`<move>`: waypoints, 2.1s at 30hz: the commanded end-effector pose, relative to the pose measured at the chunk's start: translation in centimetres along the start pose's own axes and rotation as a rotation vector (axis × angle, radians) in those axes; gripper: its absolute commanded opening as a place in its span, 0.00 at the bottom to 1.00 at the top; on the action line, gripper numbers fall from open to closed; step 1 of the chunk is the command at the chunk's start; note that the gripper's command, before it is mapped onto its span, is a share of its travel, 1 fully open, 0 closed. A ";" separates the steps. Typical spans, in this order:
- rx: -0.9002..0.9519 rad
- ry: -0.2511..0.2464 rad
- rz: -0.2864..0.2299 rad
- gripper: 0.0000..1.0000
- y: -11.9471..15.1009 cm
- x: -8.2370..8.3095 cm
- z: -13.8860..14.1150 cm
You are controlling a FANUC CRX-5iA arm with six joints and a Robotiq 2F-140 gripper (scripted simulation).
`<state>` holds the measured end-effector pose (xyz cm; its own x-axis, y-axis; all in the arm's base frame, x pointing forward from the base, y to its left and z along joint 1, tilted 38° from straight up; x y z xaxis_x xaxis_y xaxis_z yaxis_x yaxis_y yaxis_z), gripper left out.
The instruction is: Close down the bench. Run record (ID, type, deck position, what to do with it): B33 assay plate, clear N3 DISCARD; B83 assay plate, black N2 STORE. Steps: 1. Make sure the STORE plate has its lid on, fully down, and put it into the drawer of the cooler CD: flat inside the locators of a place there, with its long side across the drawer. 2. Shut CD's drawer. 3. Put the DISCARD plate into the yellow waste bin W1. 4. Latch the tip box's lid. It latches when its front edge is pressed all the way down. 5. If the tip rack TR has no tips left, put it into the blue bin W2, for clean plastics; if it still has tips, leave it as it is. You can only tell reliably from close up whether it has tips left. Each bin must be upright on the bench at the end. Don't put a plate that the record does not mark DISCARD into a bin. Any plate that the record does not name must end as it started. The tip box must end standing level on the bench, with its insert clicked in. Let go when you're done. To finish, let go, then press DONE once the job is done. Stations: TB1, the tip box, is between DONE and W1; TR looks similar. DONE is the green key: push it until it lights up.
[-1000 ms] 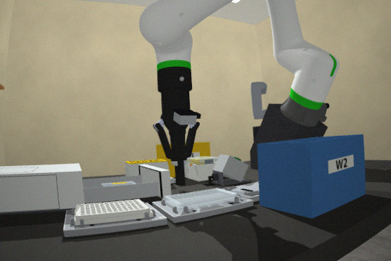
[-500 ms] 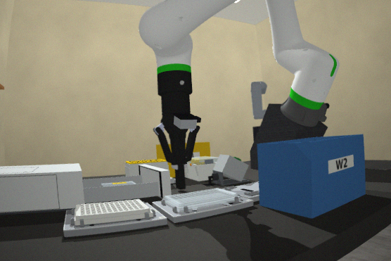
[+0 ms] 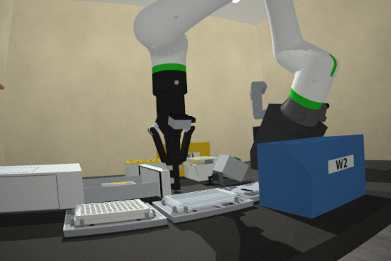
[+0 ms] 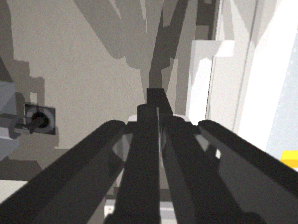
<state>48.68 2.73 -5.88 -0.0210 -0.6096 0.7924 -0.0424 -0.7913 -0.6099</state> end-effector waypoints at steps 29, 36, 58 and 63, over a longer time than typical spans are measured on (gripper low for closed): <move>0.000 0.001 -0.001 0.10 -0.1 0.1 3.9; 0.000 0.001 -0.001 0.10 -0.1 0.1 4.5; 0.000 0.001 -0.001 0.10 -0.2 0.1 6.9; 0.000 0.001 -0.001 0.10 -0.2 0.1 7.6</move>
<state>55.78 2.59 -5.79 -0.0209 -0.6096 0.7924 -0.0424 -0.7914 -0.6099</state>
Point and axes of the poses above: the point where the finger pads meet when closed, its own x axis back along the fingers, its own z axis across the jaws, y = z × x, the point moved 8 cm from there along x, back along the fingers, and after that the axes turned 2 degrees about -x, right-handed, at the moved point
